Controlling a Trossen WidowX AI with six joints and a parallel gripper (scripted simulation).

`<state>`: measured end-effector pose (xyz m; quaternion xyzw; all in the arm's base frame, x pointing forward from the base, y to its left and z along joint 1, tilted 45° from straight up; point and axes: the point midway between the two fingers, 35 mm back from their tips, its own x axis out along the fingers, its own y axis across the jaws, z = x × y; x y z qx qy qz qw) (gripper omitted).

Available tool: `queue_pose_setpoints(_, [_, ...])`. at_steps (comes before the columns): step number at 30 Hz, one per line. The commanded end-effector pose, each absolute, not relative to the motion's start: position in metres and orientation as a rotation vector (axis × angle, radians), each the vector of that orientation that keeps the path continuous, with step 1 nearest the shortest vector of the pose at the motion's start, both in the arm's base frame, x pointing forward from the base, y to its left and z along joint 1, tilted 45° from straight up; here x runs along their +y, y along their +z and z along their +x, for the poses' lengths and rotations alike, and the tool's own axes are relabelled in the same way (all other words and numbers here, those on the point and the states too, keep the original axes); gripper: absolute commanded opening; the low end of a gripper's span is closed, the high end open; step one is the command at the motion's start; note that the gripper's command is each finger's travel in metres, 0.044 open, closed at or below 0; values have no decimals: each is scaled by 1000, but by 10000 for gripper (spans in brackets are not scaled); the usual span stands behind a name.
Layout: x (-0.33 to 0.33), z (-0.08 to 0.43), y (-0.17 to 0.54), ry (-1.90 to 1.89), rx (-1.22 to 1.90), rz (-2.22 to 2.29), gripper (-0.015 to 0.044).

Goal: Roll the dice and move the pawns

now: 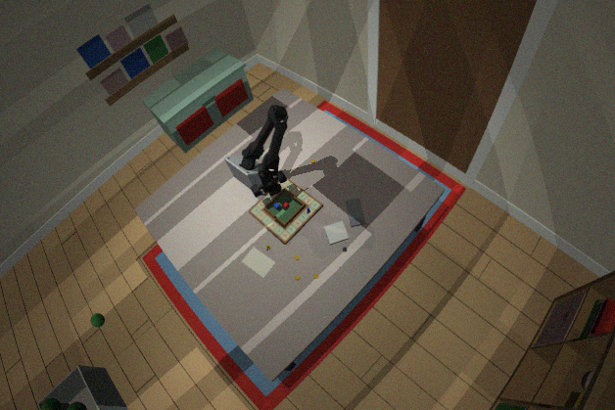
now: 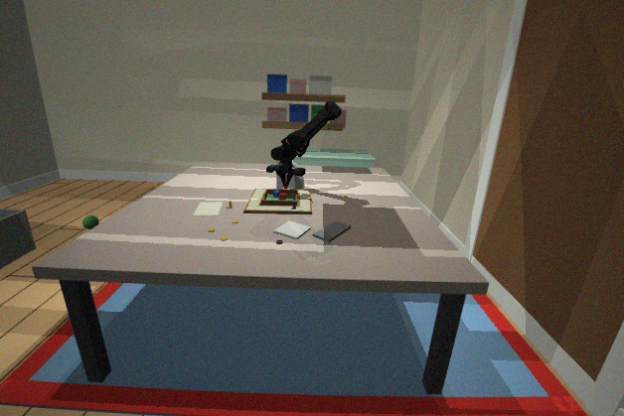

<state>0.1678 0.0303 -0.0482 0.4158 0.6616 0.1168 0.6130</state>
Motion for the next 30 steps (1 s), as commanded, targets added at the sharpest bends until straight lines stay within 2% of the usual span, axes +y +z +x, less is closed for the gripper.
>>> queue_pose_setpoints(1, [13, 172, -36, 260, 1515, 944, 0])
queue_pose_setpoints(19, [-44, 155, 33, 277, 1518, 951, 0])
queue_pose_setpoints(30, [-54, 158, 15, 275, 1517, 950, 0])
